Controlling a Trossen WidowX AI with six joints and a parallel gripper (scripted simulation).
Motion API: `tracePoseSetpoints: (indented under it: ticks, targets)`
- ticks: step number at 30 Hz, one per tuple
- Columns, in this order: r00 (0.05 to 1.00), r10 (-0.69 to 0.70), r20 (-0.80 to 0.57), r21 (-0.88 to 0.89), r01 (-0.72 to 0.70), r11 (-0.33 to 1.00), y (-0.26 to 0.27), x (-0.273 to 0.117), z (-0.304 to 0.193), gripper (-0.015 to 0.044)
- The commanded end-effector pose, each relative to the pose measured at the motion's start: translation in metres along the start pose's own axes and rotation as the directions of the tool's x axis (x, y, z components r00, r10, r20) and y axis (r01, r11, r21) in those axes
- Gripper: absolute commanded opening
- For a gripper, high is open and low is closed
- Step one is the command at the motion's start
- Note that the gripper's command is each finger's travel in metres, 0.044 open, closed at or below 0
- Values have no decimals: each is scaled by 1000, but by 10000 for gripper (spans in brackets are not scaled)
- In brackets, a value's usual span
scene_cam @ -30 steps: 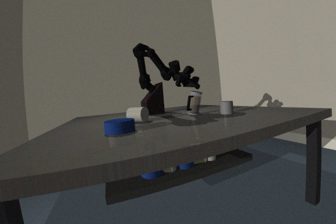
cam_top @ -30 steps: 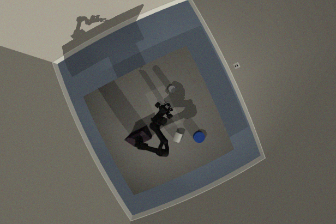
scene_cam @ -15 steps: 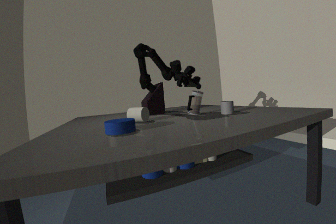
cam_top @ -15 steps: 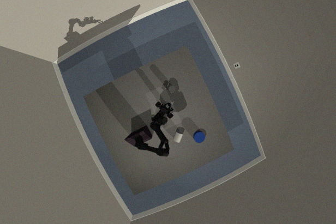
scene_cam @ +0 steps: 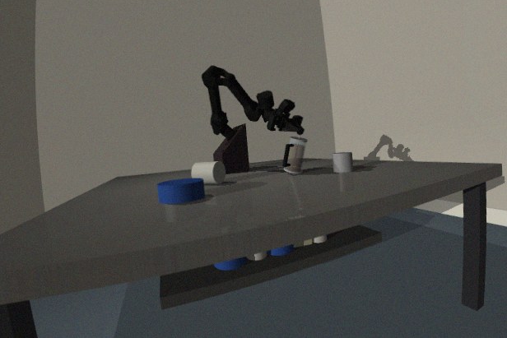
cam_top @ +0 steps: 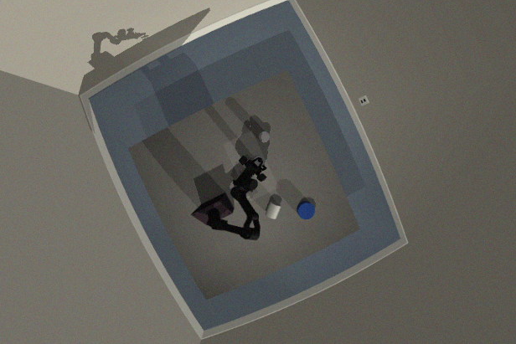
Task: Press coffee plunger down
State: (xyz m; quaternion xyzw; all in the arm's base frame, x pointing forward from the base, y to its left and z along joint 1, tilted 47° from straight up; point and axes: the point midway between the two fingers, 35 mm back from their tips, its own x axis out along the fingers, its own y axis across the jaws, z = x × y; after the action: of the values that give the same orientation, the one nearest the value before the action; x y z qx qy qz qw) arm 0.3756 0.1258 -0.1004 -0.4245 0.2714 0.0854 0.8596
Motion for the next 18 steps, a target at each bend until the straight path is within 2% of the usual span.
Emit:
tracePoseSetpoints:
  ticks: [1,13,18]
  targets:
    - [1000,1,-1,0,-1,1000,0,0,0,116]
    - [1000,1,-1,0,-1,1000,0,0,0,431]
    - [1000,2,-2,0,-2,1000,0,-5,4,440]
